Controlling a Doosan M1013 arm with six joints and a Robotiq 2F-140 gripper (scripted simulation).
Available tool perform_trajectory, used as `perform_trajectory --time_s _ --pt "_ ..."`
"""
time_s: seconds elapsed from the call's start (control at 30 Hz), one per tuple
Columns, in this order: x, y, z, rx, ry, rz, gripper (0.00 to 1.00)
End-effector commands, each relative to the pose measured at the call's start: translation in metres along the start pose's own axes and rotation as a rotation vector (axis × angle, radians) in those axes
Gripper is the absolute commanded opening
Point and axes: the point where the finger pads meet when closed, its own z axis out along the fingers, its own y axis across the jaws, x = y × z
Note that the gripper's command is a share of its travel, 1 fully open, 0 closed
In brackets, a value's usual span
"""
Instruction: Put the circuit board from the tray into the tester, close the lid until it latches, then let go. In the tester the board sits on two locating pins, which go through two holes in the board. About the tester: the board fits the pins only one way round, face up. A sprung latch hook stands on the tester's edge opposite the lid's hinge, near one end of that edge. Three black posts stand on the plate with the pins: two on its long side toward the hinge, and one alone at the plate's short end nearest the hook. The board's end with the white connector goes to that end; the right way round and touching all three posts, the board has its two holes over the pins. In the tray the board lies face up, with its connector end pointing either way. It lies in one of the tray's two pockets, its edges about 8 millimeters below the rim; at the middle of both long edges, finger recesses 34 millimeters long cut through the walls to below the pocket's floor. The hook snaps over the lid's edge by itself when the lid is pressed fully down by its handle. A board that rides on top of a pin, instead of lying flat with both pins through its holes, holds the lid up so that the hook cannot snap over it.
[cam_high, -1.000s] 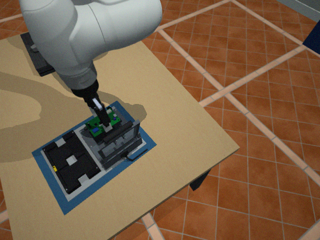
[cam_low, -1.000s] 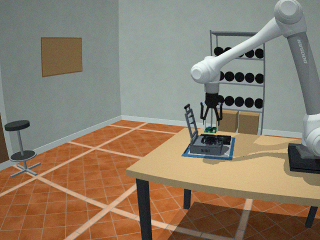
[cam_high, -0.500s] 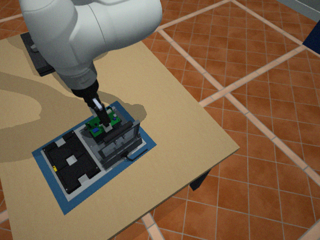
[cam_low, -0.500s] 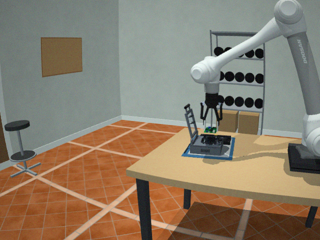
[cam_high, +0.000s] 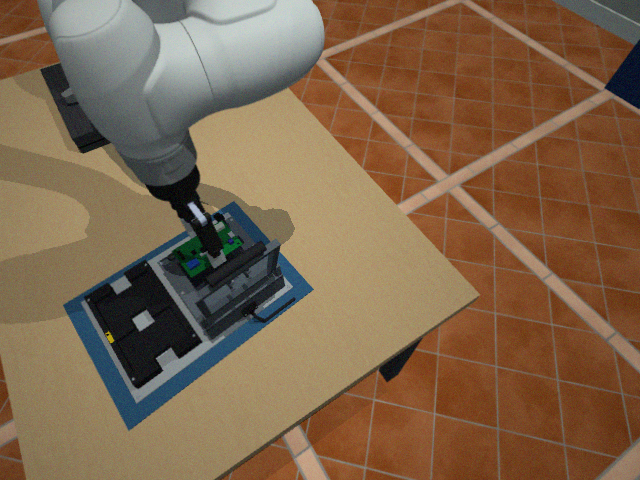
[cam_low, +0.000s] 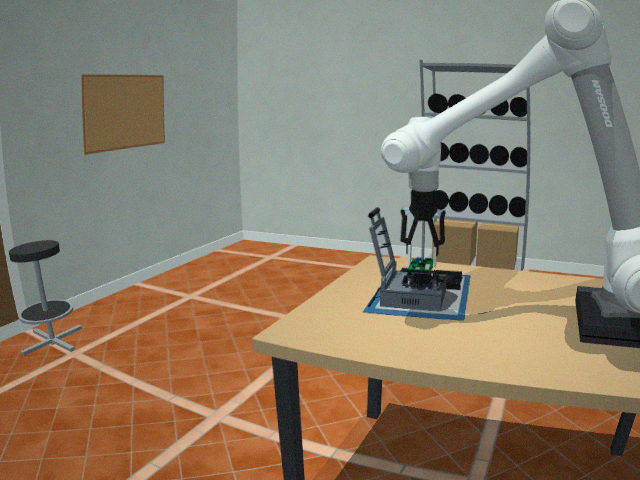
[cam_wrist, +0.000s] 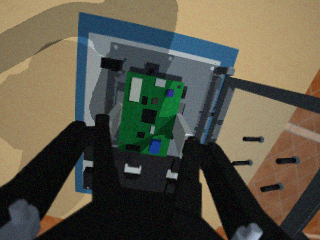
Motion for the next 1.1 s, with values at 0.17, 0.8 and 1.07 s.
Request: perform_trajectory --time_s 0.17,0.8,1.07 --pt "0.0 0.0 0.017 0.0 0.0 0.0 0.46" --pt "0.0 0.0 0.032 0.0 0.0 0.0 0.46" --pt "0.0 0.0 0.032 0.0 0.0 0.0 0.46"
